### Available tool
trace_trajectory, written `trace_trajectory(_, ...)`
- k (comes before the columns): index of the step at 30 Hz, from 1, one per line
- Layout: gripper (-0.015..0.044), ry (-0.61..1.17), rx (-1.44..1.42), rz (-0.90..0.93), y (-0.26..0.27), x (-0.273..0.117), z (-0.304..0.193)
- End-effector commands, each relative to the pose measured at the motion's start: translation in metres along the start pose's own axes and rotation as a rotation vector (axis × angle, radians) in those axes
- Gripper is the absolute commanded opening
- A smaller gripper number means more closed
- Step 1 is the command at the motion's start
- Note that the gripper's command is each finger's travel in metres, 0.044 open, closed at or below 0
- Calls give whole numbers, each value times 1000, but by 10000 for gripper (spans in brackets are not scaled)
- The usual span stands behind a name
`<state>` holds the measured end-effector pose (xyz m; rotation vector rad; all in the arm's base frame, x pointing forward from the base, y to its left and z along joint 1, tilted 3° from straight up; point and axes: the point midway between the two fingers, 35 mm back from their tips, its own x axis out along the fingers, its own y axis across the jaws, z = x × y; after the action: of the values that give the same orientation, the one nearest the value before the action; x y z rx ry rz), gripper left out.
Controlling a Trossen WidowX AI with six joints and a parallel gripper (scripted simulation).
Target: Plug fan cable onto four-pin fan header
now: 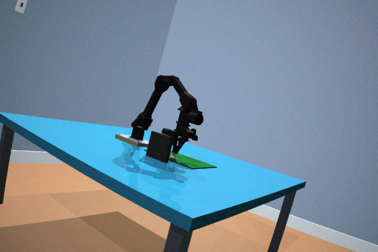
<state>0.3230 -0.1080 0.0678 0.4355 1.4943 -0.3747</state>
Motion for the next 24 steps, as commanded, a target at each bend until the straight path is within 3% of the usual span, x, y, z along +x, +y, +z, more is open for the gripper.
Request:
trace_trajectory(1, 0, 3, 4, 5, 1, 2, 0)
trace_trajectory(24, 0, 3, 4, 5, 1, 5, -1)
